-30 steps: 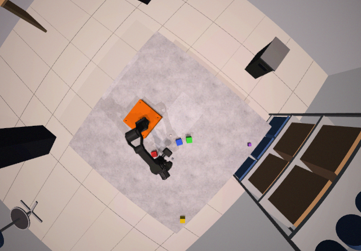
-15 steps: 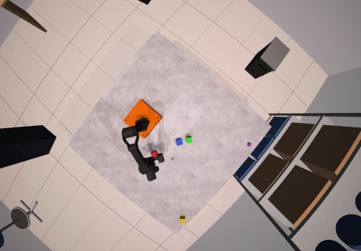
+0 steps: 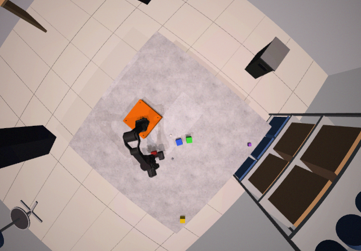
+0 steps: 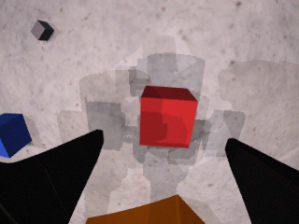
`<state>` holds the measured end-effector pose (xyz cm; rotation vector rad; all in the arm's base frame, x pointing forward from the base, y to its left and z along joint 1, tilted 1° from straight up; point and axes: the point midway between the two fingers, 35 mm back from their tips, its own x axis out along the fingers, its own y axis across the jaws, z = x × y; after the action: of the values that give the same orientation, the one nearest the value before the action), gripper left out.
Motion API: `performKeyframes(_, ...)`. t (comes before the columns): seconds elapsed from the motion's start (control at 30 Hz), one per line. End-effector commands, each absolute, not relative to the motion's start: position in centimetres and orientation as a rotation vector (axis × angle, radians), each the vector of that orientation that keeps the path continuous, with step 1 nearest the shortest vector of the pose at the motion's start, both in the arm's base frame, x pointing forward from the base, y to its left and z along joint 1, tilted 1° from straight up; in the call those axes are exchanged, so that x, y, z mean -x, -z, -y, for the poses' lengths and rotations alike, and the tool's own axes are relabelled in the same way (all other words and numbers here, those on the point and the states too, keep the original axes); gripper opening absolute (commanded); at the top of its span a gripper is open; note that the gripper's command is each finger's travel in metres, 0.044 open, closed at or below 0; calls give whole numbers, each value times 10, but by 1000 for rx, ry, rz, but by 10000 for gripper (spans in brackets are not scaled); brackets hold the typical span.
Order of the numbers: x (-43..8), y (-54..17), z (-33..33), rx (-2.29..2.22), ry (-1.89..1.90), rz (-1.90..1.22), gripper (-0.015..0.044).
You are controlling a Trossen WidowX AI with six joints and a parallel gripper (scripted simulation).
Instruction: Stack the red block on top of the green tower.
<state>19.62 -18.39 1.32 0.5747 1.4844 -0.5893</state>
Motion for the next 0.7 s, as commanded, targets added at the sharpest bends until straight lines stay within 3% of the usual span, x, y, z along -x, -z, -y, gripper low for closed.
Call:
performKeyframes(0.0, -197, -10, 186, -569, 594, -1477, 440)
performKeyframes(0.67, -198, 21, 187, -569, 594, -1477, 440)
